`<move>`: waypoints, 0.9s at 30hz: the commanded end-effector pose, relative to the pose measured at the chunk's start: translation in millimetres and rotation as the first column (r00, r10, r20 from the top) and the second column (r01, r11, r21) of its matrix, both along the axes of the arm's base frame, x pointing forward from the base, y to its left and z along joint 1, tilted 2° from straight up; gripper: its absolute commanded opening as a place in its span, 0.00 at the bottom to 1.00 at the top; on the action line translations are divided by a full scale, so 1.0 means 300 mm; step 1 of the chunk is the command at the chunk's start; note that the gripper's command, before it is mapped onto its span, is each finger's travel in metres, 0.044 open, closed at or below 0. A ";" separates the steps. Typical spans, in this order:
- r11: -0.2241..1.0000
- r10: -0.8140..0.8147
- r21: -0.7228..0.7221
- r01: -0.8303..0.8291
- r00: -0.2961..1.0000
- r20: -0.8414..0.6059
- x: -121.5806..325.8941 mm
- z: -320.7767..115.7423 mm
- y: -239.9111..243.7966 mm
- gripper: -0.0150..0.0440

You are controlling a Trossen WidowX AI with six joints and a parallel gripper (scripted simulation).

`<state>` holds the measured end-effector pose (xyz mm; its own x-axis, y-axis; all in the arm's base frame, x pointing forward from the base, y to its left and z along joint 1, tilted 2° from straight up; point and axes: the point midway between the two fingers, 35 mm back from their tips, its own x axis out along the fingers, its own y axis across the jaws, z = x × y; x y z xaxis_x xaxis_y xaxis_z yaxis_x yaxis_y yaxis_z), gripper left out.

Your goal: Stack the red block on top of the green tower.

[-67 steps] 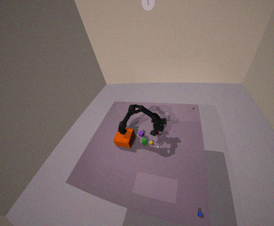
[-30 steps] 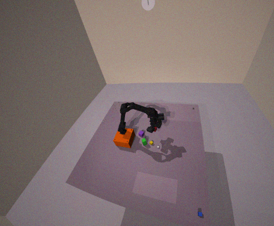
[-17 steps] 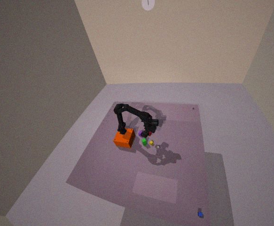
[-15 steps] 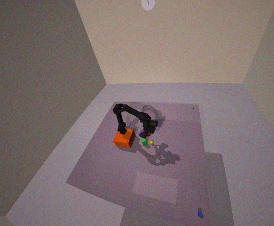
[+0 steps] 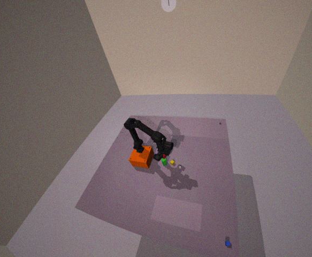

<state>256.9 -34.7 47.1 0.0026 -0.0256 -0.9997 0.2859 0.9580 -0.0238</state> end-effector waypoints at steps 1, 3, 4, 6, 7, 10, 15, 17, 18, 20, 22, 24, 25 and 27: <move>1.000 0.003 -0.001 -0.003 1.000 -0.011 -0.014 -0.033 -0.003 0.25; 1.000 0.003 -0.001 -0.003 1.000 -0.011 -0.014 -0.037 -0.004 0.25; 1.000 0.003 -0.001 -0.003 1.000 -0.011 -0.014 -0.042 -0.004 0.25; 1.000 0.003 -0.001 -0.003 1.000 -0.011 -0.014 -0.063 -0.004 0.25; 1.000 0.003 -0.001 -0.003 1.000 -0.011 -0.013 -0.075 -0.005 0.25; 1.000 0.003 -0.001 -0.003 1.000 -0.011 -0.015 -0.122 -0.006 0.25; 1.000 0.003 -0.001 -0.003 1.000 -0.011 -0.016 -0.132 -0.006 0.25; 1.000 0.003 -0.001 -0.003 1.000 -0.011 -0.016 -0.132 -0.006 0.25; 1.000 0.003 -0.001 -0.003 1.000 -0.011 -0.016 -0.133 -0.006 0.25; 1.000 0.003 -0.001 -0.003 1.000 -0.011 -0.016 -0.134 -0.006 0.25; 1.000 0.003 -0.001 -0.003 1.000 -0.011 -0.016 -0.134 -0.006 0.25; 1.000 0.003 -0.001 -0.003 1.000 -0.011 -0.016 -0.134 -0.006 0.25; 1.000 0.003 -0.001 -0.003 1.000 -0.011 -0.016 -0.134 -0.006 0.25; 1.000 0.003 -0.001 -0.003 1.000 -0.011 -0.016 -0.134 -0.006 0.25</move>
<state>252.5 -36.2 7.5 -0.0074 -0.0244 -0.9997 0.2859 0.9579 -0.0255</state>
